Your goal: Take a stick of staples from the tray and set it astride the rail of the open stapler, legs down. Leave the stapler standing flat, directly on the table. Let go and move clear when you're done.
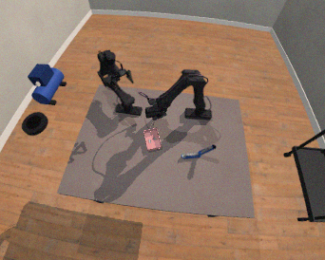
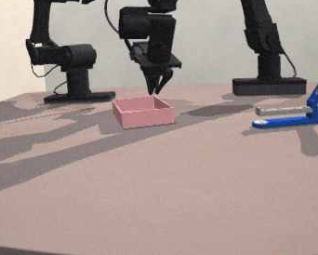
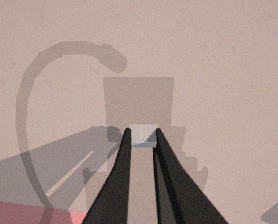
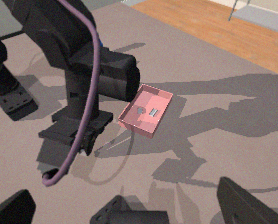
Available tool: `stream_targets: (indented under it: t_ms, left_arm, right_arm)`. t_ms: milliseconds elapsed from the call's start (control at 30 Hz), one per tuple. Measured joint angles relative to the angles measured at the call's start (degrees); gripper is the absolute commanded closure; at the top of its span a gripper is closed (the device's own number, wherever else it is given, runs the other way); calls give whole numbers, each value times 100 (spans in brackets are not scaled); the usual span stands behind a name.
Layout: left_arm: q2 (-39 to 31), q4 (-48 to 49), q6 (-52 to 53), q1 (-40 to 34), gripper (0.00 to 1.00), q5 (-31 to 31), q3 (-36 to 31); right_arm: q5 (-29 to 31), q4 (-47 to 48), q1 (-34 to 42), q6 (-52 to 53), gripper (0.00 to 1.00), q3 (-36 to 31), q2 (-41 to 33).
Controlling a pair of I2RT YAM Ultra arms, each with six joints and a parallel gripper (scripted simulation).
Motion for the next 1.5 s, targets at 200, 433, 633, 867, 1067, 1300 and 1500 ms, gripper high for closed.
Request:
stream_targets:
  t_ms: [200,433,633,867,1067,1300,1500]
  left_arm:
    - [120,120,251,227,91,446,-46]
    - [315,203,564,522,91,990,-105]
    - [476,225,824,697,91,1412,-103]
    - [691,264,1108,920,91,1891,-103]
    - [933,256,1394,1082,91,2297,-101]
    - [1172,188,1759,1209,91,2693,-101]
    - [1285,116,1945,1241,91,2804,-46]
  right_arm:
    - [0,0,0,0,0,0,0]
    - [0,0,0,0,0,0,0]
    - [0,0,0,0,0,0,0]
    - [0,0,0,0,0,0,0]
    - [0,0,0,0,0,0,0]
    - [0,0,0,0,0,0,0]
    - [0,0,0,0,0,0,0]
